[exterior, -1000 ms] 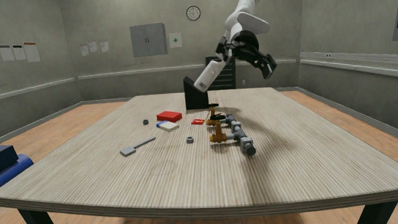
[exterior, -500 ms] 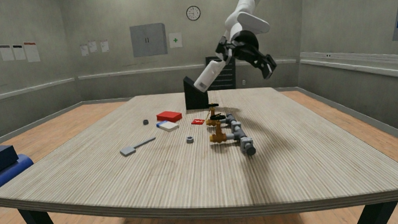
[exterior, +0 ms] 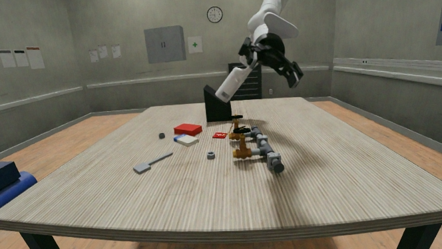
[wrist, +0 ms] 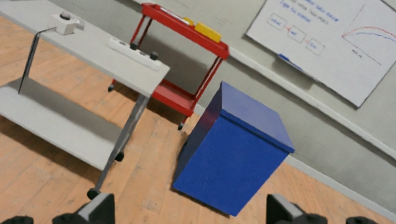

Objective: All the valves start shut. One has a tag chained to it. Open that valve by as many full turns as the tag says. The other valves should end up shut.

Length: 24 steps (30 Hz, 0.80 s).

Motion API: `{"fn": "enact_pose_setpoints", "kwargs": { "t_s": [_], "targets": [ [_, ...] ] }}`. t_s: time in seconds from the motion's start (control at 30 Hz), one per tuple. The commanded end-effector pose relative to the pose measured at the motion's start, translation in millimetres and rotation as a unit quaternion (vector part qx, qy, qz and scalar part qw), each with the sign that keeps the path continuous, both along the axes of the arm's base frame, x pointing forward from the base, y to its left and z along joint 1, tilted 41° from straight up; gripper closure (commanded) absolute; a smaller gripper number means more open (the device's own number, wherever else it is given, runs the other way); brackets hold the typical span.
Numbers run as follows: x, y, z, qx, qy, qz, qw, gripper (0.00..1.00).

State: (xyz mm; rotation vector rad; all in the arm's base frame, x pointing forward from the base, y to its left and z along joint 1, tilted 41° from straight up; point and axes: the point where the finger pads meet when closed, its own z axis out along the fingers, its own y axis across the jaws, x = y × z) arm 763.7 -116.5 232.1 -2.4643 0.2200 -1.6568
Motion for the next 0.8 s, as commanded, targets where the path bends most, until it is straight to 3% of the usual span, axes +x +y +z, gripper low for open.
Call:
{"fn": "enact_pose_setpoints", "kwargs": {
  "t_s": [0.0,0.4,0.77],
  "targets": [
    [-2.5,-2.8,1.0,-0.026,-0.005,0.016,1.000,0.00],
    [-15.3,-5.4,-2.7,-0.128,-0.017,0.082,0.988,0.00],
    [-41.5,-2.9,-14.3,-0.269,-0.038,0.187,0.944,0.00]
  ]
}}
